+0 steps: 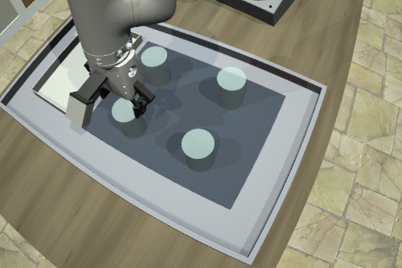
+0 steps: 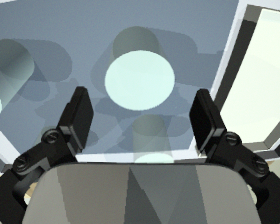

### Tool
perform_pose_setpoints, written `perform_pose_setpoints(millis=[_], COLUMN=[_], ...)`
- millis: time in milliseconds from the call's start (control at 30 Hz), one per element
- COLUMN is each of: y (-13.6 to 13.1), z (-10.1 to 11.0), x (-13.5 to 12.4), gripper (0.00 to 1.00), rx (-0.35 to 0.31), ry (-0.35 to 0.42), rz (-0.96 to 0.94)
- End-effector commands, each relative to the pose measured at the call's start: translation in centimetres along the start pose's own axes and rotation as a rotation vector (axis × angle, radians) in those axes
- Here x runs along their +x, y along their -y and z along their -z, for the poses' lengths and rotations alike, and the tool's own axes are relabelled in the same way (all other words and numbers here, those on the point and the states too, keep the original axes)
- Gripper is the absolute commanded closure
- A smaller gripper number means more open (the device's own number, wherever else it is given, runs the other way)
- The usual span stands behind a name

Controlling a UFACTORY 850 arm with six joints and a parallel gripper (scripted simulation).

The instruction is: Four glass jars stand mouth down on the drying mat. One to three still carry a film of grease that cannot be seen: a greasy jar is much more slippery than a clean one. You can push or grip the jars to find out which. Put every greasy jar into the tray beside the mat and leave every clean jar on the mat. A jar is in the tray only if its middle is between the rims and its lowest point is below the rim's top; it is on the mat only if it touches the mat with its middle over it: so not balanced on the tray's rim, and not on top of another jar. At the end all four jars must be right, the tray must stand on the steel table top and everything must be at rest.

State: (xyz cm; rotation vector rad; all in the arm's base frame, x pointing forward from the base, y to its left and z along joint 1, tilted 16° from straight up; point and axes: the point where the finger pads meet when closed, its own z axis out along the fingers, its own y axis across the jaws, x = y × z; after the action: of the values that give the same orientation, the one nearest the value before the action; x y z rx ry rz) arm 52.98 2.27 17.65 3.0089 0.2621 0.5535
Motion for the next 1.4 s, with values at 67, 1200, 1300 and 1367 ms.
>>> perform_pose_setpoints(millis=[67,1200,1300,1367], y=[0.0,0.3,0.3,0.3], z=[-0.7,-5.7,-5.7,-5.7], x=[0.2,-0.2,-0.2,-0.2], gripper=[0.0,0.0,0.0,0.0], rx=[0.068,0.068,0.068,0.068], ry=[0.078,0.078,0.078,0.078], rz=[0.004,0.004,0.004,0.004])
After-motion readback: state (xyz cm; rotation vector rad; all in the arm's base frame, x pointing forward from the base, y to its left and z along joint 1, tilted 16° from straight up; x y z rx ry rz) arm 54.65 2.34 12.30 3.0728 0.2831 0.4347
